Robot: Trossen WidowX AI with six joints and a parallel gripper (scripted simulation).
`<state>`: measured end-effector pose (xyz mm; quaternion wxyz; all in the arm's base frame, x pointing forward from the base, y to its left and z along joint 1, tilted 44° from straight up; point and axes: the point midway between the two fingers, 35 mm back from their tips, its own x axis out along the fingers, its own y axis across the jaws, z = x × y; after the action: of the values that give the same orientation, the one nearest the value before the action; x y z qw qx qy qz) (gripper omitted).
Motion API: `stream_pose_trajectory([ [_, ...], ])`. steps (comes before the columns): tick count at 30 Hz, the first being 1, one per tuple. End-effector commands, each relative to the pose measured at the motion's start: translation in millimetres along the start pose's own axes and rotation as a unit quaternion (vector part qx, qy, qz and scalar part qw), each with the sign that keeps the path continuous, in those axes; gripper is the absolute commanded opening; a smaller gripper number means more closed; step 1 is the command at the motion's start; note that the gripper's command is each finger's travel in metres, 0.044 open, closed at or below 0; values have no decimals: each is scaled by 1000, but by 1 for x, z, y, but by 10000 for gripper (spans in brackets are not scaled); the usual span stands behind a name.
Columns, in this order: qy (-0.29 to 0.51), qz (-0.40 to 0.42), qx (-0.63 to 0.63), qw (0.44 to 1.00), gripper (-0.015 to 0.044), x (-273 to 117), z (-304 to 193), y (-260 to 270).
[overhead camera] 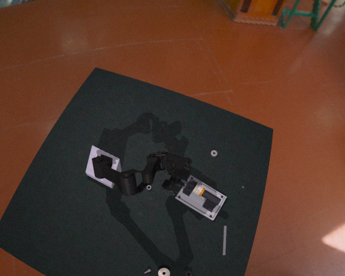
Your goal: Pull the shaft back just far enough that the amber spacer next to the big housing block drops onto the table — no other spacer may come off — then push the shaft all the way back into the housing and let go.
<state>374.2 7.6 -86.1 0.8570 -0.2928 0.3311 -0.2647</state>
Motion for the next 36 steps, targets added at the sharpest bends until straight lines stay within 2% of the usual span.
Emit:
stream_pose_trajectory([
  [1, 0, 0, 0, 1000, 13, 0, 0, 0],
  [3, 0, 0, 0, 1000, 0, 0, 0, 0],
  [36, -1, 2, -2, 1000, 0, -12, -12, 0],
])
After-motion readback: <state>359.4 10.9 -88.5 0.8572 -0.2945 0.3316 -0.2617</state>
